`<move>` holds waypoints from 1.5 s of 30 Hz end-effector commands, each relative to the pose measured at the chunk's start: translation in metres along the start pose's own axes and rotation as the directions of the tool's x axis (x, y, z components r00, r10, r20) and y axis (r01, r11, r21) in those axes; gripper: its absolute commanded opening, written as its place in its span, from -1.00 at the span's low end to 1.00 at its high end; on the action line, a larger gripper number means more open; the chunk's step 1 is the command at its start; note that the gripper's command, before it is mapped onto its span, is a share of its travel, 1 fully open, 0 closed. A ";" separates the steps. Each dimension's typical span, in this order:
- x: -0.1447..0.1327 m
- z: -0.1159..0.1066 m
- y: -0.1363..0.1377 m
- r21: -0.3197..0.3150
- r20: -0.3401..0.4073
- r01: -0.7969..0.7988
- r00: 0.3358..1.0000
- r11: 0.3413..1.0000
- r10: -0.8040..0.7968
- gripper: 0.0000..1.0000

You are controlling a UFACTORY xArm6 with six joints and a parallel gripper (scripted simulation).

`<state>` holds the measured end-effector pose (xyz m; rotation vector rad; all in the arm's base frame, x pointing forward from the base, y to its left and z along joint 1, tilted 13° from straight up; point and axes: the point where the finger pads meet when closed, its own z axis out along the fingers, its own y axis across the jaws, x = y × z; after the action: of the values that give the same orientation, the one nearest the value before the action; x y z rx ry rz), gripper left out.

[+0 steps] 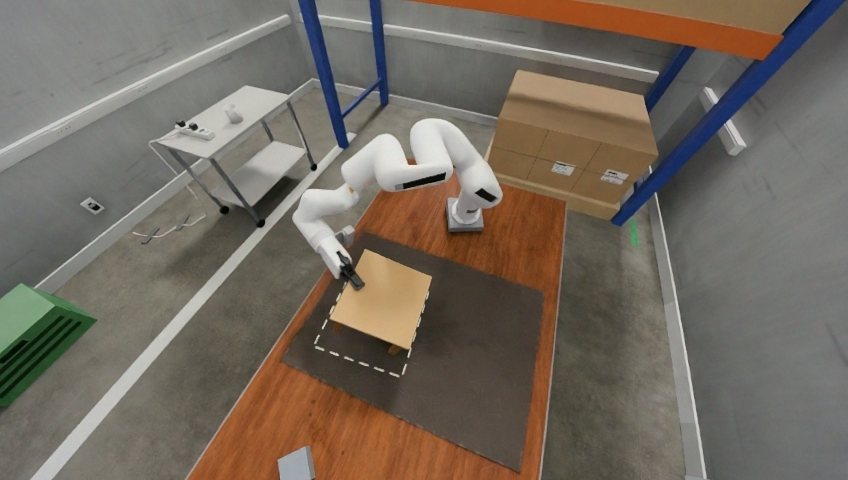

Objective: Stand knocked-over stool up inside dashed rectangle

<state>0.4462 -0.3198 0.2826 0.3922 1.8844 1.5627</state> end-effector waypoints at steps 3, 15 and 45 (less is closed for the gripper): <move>-0.006 -0.008 -0.007 -0.041 -0.005 -0.018 1.000 0.999 0.018 -0.57; -0.011 -0.016 -0.019 -0.087 -0.006 -0.045 0.999 0.995 0.045 -0.57; -0.015 -0.022 -0.028 -0.121 -0.008 -0.065 0.998 0.990 0.065 -0.57</move>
<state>0.4475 -0.3519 0.2598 0.4040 1.7841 1.7173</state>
